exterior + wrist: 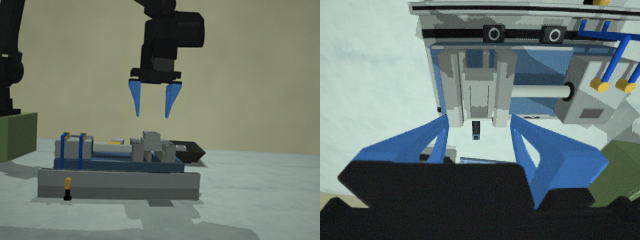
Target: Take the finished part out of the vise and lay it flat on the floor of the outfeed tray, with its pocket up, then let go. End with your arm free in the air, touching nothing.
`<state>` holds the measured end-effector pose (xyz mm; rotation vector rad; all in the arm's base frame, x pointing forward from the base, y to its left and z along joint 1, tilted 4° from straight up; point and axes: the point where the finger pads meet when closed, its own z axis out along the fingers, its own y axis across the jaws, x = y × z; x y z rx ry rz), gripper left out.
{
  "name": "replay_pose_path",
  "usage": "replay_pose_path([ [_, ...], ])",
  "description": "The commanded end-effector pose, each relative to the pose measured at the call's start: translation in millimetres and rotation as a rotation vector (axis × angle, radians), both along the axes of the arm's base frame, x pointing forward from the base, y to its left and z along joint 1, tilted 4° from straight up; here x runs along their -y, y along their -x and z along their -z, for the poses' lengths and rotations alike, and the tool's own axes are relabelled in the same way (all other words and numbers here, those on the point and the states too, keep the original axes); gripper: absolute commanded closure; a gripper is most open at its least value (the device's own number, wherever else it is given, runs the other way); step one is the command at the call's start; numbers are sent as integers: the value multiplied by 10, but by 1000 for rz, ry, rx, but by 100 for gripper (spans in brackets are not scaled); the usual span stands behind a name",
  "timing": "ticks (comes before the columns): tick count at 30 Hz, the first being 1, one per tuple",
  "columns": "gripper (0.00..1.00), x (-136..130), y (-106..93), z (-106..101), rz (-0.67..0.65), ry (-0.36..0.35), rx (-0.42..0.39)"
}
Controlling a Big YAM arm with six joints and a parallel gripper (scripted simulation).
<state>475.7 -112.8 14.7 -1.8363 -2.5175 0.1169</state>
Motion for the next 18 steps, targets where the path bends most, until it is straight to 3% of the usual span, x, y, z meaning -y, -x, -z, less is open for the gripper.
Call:
replay_pose_path([
  [1,36,83,-41,93,12,2,12],
  [3,36,99,-102,88,11,5,25],
  [18,36,92,-46,277,6,3,16],
])
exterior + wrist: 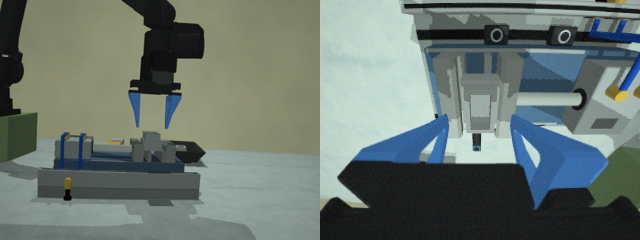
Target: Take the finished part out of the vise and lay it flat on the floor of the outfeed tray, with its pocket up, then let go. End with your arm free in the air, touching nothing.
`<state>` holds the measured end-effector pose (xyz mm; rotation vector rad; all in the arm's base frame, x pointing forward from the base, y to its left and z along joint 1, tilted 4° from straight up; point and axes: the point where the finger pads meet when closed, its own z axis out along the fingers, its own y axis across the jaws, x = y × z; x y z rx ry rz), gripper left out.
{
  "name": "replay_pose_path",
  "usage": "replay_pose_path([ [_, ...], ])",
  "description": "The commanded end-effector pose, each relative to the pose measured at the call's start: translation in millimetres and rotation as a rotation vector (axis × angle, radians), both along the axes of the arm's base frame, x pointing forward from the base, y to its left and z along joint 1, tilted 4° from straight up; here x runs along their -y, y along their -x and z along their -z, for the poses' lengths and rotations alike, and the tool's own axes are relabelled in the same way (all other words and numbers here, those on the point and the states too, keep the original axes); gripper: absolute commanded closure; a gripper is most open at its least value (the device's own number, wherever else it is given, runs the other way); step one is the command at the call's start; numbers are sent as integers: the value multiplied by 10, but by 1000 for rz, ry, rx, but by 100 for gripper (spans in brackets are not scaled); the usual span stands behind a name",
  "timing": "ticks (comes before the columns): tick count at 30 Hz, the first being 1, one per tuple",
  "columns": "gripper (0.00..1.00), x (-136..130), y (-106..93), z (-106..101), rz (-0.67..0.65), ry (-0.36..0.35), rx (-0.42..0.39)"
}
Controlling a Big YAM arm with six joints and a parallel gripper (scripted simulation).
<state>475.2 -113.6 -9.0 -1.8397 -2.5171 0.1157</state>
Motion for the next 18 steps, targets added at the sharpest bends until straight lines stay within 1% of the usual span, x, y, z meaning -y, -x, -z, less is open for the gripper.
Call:
replay_pose_path([
  [1,36,89,-71,31,4,3,18],
  [18,36,86,-55,53,4,3,15],
])
